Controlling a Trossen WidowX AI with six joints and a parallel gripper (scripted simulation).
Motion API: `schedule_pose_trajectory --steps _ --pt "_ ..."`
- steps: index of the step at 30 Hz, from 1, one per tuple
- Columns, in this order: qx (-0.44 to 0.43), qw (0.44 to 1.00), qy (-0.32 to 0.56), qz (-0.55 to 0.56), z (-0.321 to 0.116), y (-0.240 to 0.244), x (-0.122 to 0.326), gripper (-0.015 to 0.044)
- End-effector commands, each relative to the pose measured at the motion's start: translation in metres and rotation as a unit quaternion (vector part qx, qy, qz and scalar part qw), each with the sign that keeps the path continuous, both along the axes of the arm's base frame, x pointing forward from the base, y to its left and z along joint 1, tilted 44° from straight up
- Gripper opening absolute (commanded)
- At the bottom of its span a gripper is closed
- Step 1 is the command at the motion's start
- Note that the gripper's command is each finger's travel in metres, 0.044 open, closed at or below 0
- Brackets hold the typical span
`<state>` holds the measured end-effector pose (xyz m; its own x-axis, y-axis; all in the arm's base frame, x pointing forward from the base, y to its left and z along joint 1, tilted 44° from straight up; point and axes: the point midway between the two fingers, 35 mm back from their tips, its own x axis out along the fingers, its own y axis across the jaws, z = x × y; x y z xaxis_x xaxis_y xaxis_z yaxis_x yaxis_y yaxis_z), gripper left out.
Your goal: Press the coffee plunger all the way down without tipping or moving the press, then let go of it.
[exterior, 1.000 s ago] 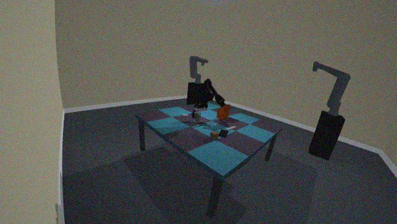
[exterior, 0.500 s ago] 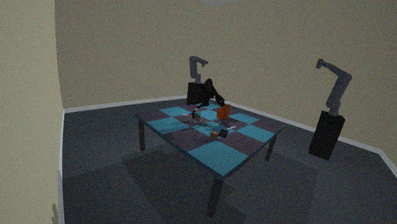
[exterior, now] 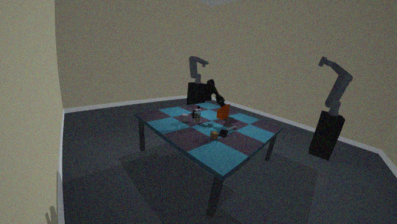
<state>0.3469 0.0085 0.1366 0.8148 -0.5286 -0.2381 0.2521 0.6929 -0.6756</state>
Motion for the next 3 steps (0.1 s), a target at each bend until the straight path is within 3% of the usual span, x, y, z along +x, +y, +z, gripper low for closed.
schedule_pose_trajectory --steps 1,3 --pt "0.001 1.000 -0.001 -0.003 0.0006 -0.0005 -0.0009 0.0440" --pt "0.001 1.000 -0.001 -0.003 0.0006 -0.0005 -0.0009 0.0440"
